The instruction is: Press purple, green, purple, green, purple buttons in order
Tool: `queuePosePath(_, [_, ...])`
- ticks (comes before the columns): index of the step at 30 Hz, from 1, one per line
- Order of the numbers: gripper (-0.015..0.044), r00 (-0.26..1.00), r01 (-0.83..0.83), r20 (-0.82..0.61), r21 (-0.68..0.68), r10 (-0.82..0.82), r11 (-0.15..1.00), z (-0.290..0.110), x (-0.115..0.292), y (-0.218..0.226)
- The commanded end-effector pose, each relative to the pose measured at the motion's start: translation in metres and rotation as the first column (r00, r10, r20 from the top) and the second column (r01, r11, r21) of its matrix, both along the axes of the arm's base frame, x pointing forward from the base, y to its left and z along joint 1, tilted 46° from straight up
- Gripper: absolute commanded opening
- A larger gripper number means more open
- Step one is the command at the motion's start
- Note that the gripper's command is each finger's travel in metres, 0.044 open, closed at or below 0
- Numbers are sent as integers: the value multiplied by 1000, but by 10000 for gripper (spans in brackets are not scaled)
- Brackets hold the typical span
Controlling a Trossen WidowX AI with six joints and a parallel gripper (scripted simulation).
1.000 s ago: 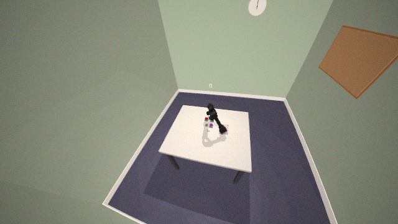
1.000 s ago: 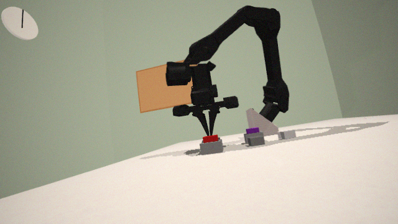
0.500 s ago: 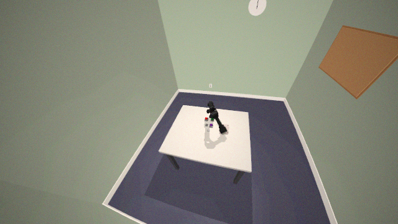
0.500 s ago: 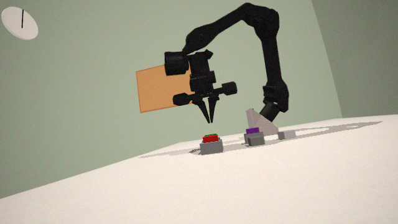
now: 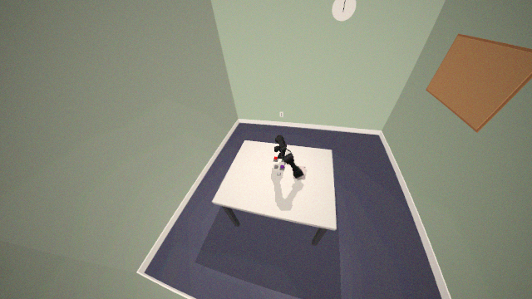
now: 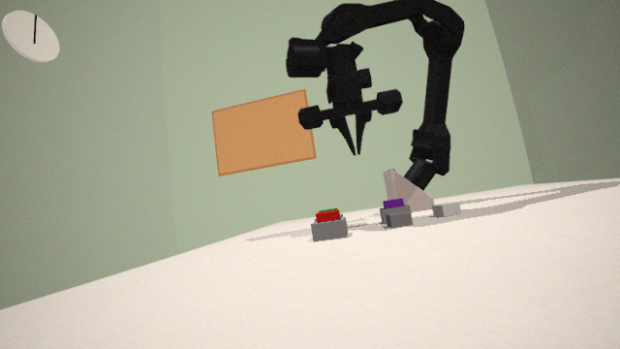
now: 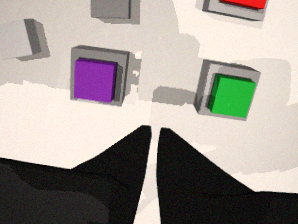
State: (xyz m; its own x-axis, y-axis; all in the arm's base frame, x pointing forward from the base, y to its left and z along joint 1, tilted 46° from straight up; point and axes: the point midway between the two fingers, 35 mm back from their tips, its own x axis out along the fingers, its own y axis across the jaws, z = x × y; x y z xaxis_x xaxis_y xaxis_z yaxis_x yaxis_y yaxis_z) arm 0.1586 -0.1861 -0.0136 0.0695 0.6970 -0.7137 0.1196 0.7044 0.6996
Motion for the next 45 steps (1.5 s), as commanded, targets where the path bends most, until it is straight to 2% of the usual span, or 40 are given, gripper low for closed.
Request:
queuePosePath(1, [20, 1000, 3, 0, 5, -3, 1000, 27, 1, 32])
queuePosePath(7, [20, 1000, 3, 0, 6, -3, 1000, 30, 0, 40])
queuePosePath(13, [20, 1000, 3, 1, 7, -3, 1000, -11, 5, 81])
queuePosePath(45, [20, 1000, 3, 2, 8, -3, 1000, -37, 7, 107])
